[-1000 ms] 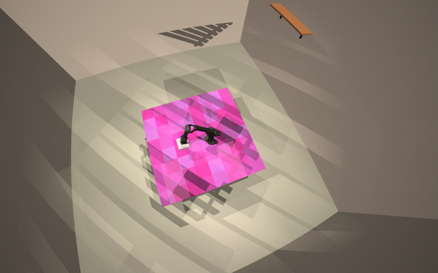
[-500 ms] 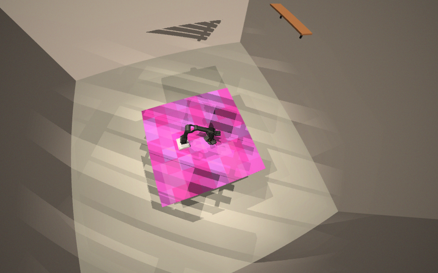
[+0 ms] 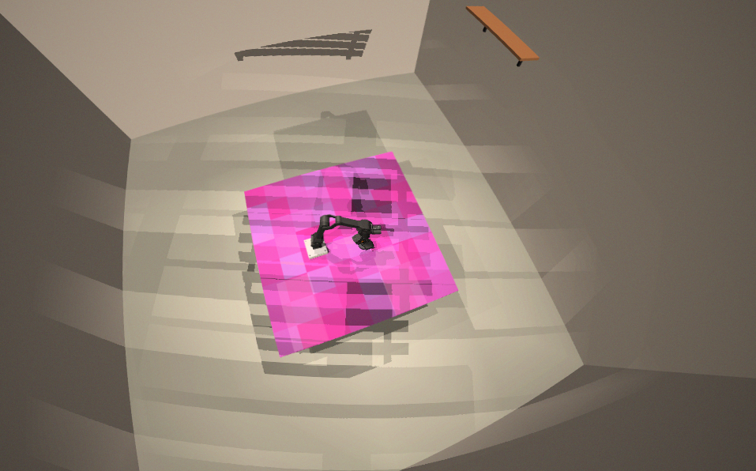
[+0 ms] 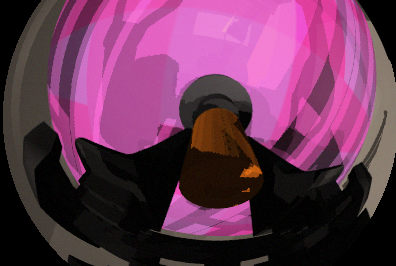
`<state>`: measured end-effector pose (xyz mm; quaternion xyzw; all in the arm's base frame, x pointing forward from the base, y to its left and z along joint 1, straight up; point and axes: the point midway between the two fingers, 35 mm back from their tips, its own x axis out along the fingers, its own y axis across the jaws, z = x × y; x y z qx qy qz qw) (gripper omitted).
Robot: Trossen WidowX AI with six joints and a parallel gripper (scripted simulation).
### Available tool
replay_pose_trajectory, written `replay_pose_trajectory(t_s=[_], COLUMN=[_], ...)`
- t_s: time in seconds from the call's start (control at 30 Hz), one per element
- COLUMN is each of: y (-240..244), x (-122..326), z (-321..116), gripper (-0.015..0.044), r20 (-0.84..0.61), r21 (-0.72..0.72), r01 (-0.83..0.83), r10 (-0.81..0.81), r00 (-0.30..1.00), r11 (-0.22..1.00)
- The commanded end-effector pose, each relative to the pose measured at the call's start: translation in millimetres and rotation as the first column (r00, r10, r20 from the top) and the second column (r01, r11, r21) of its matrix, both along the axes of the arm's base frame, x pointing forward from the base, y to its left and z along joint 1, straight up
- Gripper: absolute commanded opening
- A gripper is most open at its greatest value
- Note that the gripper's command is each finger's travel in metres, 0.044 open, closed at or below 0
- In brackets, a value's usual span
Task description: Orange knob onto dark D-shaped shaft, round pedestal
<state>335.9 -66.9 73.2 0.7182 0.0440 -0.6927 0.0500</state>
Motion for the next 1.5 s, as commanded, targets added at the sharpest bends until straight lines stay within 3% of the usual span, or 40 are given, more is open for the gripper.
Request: replay_pose_trajectory(t_s=[0.0, 1.07, 1.47], y=[-0.2, 0.2, 0.2], x=[-0.1, -1.0, -1.0], z=[-1.2, -18.1, -18.1], gripper=[0.0000, 0.0000, 0.0315], r20=[0.001, 0.000, 0.000], r21=[0.000, 0.000, 0.000], r01=[0.007, 0.000, 0.000], r10=[-0.007, 0.000, 0.000], r00=[1.000, 1.000, 1.000], r11=[1.000, 1.000, 1.000])
